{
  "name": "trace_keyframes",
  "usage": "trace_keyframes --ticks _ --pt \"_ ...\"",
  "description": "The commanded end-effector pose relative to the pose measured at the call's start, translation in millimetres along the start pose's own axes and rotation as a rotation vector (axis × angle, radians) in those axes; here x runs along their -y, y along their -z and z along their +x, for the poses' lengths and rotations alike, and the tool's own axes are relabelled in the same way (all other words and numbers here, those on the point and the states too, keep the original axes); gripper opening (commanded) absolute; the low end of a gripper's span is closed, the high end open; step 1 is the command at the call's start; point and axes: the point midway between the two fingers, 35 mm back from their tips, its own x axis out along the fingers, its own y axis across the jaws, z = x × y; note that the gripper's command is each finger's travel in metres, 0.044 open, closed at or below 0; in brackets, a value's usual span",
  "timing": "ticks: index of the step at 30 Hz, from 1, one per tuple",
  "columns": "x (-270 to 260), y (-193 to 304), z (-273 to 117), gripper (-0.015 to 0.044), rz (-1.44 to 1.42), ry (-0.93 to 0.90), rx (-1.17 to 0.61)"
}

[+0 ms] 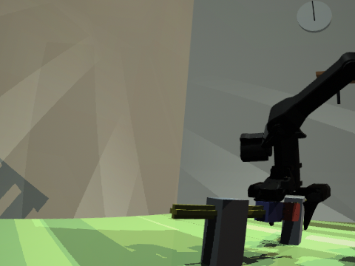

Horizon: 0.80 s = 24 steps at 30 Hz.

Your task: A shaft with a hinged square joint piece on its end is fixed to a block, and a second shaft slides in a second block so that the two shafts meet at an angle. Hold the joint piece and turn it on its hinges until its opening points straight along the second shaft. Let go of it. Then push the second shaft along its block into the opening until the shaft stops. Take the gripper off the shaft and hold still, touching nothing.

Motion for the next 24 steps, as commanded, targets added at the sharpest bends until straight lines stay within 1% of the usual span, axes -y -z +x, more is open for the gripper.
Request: trace_keyframes --ticks 1,10,18,24 --pt "0.0 -0.4 0.0 0.044 0.0 0.0 0.001" --pt "-0.1 -0.3 -0.6 0.044 0.001 -0.001 0.006" --pt "-0.9 2.2 -27.0 0.044 0.014 0.008 0.201" --pt "-0.8 2.0 -27.7 0.044 0.014 0.01 0.206"
